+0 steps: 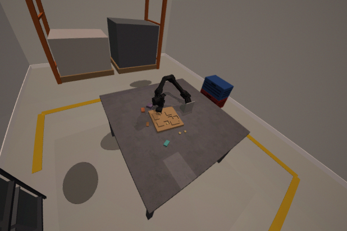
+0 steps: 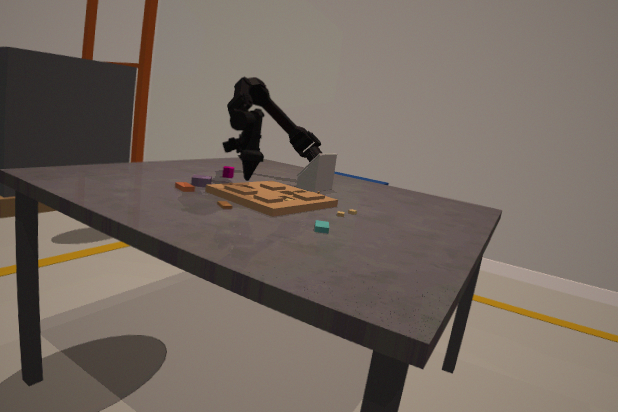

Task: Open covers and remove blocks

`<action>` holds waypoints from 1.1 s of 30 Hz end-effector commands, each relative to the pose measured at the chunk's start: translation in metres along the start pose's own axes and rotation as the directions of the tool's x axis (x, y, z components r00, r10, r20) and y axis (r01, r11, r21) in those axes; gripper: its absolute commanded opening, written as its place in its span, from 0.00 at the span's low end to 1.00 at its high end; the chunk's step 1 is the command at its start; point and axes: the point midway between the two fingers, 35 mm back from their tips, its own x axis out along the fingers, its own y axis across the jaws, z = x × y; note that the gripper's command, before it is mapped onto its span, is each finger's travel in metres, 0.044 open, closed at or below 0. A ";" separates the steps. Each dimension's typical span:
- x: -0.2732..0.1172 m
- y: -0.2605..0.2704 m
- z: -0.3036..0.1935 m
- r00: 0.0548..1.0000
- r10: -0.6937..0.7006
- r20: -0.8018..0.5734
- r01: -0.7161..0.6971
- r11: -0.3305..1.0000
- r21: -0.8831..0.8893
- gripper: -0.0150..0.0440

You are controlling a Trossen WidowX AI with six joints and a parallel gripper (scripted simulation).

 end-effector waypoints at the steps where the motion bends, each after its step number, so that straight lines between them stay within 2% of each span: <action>1: 0.003 0.000 0.001 1.000 -0.001 0.002 0.001 1.000 -0.004 0.50; 33: 0.022 0.000 0.001 1.000 -0.002 0.003 0.002 1.000 -0.004 0.50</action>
